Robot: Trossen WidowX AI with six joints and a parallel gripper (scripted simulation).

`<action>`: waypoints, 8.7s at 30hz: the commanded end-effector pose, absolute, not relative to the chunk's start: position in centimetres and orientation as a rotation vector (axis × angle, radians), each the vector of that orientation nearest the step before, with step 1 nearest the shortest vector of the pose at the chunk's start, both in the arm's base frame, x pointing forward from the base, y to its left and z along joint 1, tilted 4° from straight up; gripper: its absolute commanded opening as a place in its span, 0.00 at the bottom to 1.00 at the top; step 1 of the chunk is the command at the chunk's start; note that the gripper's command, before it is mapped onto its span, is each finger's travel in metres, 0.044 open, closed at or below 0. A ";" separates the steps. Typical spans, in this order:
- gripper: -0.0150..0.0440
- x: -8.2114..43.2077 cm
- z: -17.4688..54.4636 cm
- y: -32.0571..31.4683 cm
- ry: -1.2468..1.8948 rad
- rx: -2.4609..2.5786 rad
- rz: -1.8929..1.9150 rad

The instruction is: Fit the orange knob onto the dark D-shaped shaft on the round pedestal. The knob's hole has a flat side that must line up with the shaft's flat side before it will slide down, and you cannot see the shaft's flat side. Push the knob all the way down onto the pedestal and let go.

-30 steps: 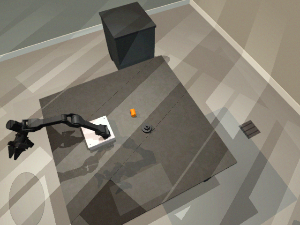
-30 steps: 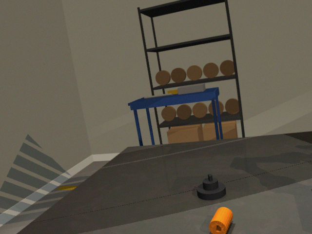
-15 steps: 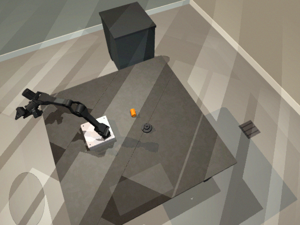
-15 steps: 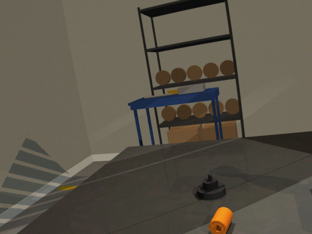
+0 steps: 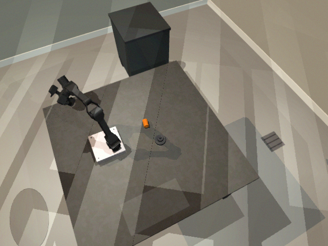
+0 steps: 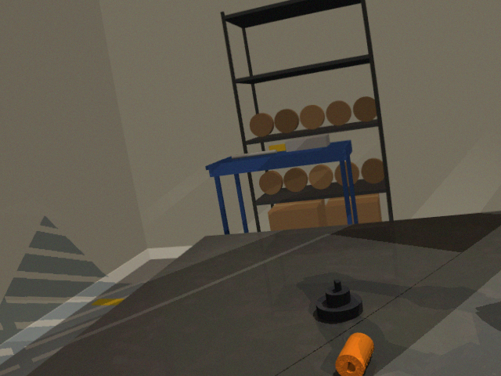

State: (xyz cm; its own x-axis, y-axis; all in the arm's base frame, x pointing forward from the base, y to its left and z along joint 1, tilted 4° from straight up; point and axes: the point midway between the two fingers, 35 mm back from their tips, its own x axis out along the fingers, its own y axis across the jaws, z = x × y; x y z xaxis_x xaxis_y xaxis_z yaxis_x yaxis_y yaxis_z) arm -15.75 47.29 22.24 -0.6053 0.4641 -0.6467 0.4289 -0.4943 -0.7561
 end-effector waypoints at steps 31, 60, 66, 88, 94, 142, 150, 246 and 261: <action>1.00 31.4 8.1 9.7 1.412 -1.108 0.849; 1.00 31.6 3.4 7.0 1.475 -1.062 0.774; 1.00 31.7 2.5 7.0 1.475 -1.062 0.774; 0.66 31.7 0.9 6.9 1.476 -1.062 0.774; 0.64 31.7 0.9 6.9 1.476 -1.062 0.774; 0.56 30.2 2.7 3.5 0.930 -0.714 0.998; 0.56 29.8 2.8 2.7 0.811 -0.638 1.035; 1.00 28.0 12.0 0.9 1.307 -0.935 0.884; 1.00 28.1 12.5 0.8 1.376 -0.860 0.732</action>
State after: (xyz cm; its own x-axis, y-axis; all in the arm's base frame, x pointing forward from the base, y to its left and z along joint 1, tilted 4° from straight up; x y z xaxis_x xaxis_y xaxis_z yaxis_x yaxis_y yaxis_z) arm 28.16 0.91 12.52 0.0764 -0.0410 -0.9962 -0.8995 0.4283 -0.0866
